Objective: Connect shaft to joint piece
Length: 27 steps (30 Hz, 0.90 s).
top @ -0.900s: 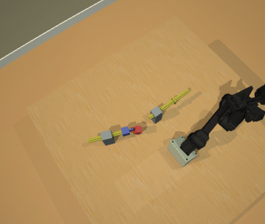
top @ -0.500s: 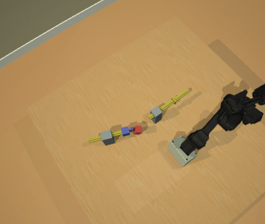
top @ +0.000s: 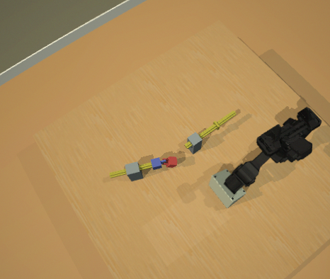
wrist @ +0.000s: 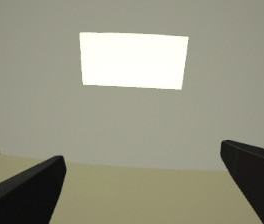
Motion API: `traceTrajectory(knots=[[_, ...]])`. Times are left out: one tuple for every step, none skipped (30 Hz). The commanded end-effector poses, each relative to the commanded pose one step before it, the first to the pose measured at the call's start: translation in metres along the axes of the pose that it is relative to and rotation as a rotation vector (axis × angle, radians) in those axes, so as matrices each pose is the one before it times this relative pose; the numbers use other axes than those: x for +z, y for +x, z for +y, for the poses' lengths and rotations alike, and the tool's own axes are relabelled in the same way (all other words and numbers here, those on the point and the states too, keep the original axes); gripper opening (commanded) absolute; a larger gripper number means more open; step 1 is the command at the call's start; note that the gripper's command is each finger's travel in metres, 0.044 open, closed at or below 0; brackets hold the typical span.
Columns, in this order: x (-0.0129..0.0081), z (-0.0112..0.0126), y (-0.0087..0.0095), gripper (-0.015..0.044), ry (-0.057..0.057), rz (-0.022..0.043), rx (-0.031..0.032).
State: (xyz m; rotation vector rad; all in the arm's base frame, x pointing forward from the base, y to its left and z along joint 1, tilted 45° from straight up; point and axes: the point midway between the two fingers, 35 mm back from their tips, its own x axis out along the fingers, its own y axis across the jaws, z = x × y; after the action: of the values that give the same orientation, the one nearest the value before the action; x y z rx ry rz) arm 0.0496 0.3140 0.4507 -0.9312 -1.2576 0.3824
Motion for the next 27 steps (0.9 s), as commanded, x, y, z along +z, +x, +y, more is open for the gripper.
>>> traceTrajectory(knots=[[-0.00575, 0.01959, 0.00615, 0.044, 0.028, 0.02069, 0.06259], [-0.00242, 0.0075, 0.00236, 0.044, 0.007, 0.00832, 0.02385], [-0.00286, 0.00807, 0.00261, 0.044, 0.0077, 0.00977, 0.02571], [-0.0031, 0.008, 0.00267, 0.044, 0.0079, 0.01056, 0.02555], [-0.00334, 0.00791, 0.00272, 0.044, 0.0081, 0.01133, 0.02535], [-0.00357, 0.00781, 0.00278, 0.044, 0.0083, 0.01209, 0.02513], [-0.0038, 0.00771, 0.00283, 0.044, 0.0085, 0.01283, 0.0249], [-0.00337, 0.00738, 0.00289, 0.044, 0.0097, 0.01156, 0.02504], [-0.00362, 0.00736, 0.00296, 0.044, 0.01, 0.01243, 0.02509], [-0.00384, 0.00725, 0.00301, 0.044, 0.0102, 0.01315, 0.02484], [-0.00404, 0.00713, 0.00306, 0.044, 0.0104, 0.01387, 0.02457], [-0.00424, 0.007, 0.00311, 0.044, 0.0106, 0.01457, 0.02428], [-0.00444, 0.00687, 0.00315, 0.044, 0.0108, 0.01525, 0.02398], [-0.00463, 0.00674, 0.0032, 0.044, 0.011, 0.01592, 0.02366], [-0.00481, 0.0066, 0.00325, 0.044, 0.0112, 0.01658, 0.02333], [-0.00766, 0.00596, 0.00247, 0.044, -0.0093, 0.0196, 0.01628], [-0.00605, 0.00468, 0.00199, 0.044, -0.0071, 0.01554, 0.01285], [-0.00582, 0.00451, 0.00196, 0.044, -0.0062, 0.01502, 0.01256], [-0.00544, 0.00443, 0.00199, 0.044, -0.004, 0.01439, 0.01287], [-0.00548, 0.00441, 0.00201, 0.044, -0.0038, 0.0145, 0.01287], [-0.0048, 0.00406, 0.00192, 0.044, -0.0015, 0.01306, 0.01235], [-0.0018, 0.00269, 0.00143, 0.044, 0.0073, 0.0066, 0.01017], [-0.00184, 0.00266, 0.00143, 0.044, 0.0073, 0.00673, 0.0101], [-0.00393, 0.00319, 0.00212, 0.044, 0.004, 0.01671, 0.01182], [-0.00595, 0.00469, 0.00317, 0.044, 0.006, 0.02532, 0.01737], [-0.00644, 0.0049, 0.00344, 0.044, 0.0064, 0.02749, 0.01816], [-0.00649, 0.00476, 0.0035, 0.044, 0.0063, 0.02781, 0.01766]])
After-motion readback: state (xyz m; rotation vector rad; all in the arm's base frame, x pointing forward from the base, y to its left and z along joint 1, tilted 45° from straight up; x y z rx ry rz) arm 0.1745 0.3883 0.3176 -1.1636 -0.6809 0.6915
